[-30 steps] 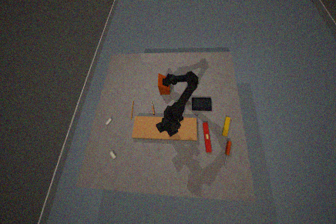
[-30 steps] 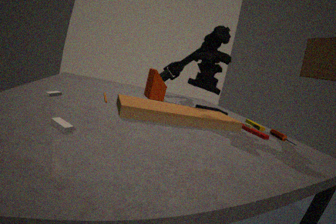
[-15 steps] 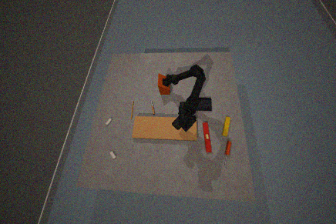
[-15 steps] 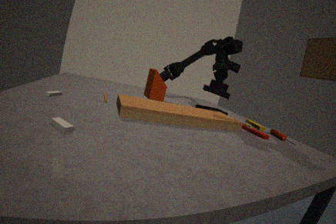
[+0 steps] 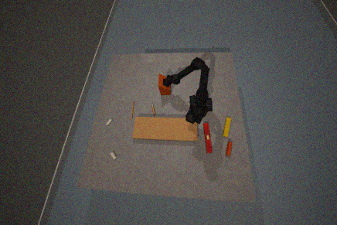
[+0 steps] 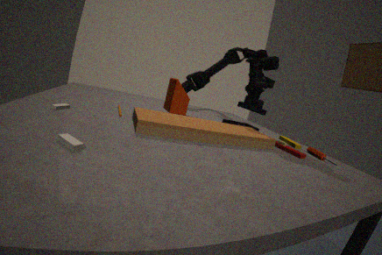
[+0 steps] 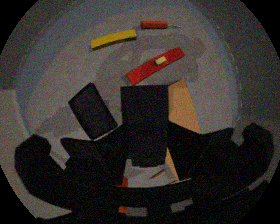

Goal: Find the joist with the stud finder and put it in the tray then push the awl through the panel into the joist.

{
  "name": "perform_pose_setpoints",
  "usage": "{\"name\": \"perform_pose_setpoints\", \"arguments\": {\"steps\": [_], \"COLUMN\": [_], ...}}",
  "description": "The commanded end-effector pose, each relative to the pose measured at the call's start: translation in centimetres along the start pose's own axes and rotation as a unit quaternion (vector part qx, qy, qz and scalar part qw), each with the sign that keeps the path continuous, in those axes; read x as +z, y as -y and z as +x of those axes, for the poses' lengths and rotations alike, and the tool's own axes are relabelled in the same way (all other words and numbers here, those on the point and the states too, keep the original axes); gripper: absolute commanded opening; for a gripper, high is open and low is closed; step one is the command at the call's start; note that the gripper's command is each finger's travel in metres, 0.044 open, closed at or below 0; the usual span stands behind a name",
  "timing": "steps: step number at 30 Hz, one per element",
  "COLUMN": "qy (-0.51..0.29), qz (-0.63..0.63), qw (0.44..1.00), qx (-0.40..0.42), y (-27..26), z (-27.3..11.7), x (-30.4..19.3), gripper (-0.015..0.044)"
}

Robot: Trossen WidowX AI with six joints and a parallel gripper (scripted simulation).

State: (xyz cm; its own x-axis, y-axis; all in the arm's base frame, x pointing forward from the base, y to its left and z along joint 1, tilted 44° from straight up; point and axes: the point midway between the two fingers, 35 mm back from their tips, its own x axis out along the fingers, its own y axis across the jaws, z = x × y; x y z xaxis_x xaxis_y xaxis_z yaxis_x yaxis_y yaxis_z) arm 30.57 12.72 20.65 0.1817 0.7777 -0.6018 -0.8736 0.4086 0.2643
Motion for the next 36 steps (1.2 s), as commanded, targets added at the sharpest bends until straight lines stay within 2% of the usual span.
{"name": "perform_pose_setpoints", "arguments": {"steps": [1,23,36], "qy": [0.008,0.054,0.055], "qz": [-0.034,-0.203,-0.214], "qw": [0.999,0.974,0.971], "qx": [0.012,0.089,0.095], "y": [-2.6,-15.7,-16.3], "z": [0.1,-0.3,0.8], "x": [0.5,0.4,0.1], "gripper": [0.0,0.0,0.0]}}
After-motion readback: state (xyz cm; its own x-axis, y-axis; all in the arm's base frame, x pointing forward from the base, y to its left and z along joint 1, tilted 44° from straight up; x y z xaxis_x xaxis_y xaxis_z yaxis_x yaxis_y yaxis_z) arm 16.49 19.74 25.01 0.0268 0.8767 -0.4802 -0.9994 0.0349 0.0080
